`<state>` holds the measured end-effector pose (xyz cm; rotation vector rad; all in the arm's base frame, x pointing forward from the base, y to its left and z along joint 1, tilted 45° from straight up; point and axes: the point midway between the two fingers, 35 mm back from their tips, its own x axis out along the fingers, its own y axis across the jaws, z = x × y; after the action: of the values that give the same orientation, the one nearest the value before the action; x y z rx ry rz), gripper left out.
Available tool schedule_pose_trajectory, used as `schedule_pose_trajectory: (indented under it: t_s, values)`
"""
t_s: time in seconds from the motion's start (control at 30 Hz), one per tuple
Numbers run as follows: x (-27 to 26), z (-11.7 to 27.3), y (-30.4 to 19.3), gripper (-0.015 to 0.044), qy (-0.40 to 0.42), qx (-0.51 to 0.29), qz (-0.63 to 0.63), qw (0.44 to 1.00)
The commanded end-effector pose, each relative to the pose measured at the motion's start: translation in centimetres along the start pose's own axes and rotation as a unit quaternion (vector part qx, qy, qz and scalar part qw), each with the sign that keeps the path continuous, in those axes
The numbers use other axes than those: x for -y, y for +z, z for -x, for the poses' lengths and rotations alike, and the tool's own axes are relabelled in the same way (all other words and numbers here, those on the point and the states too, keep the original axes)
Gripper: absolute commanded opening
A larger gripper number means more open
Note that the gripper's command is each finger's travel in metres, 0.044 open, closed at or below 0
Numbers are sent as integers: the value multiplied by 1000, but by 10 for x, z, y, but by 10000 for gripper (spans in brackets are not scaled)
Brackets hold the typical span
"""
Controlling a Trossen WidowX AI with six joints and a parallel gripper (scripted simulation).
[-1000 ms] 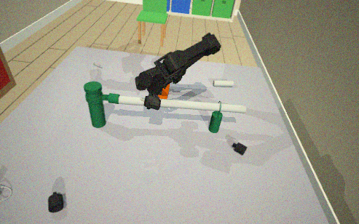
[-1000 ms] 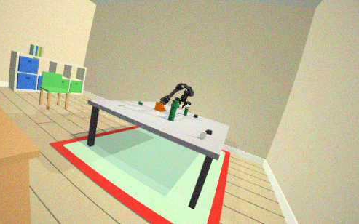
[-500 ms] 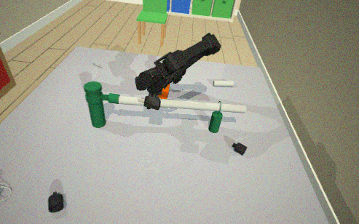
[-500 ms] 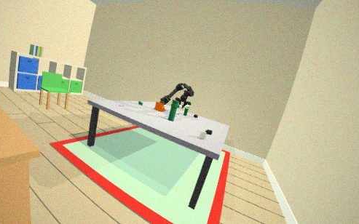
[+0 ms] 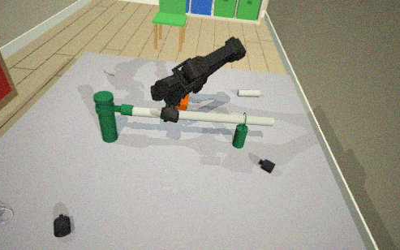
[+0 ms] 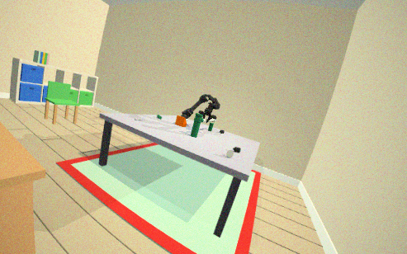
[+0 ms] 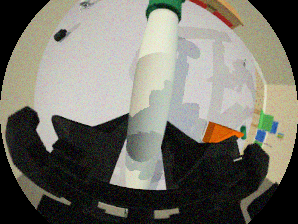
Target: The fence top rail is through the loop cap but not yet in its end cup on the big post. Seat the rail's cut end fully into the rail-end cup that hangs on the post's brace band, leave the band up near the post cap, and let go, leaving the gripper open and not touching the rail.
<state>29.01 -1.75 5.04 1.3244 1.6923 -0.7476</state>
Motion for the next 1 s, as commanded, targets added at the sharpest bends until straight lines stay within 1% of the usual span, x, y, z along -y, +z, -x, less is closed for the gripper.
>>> schedule_pose_trajectory:
  t_s: [0.0,0.97]
  values:
    - [1,2,3,0,0,4,-1,1000]
    - [1,2,4,0,0,4,-2,1000]
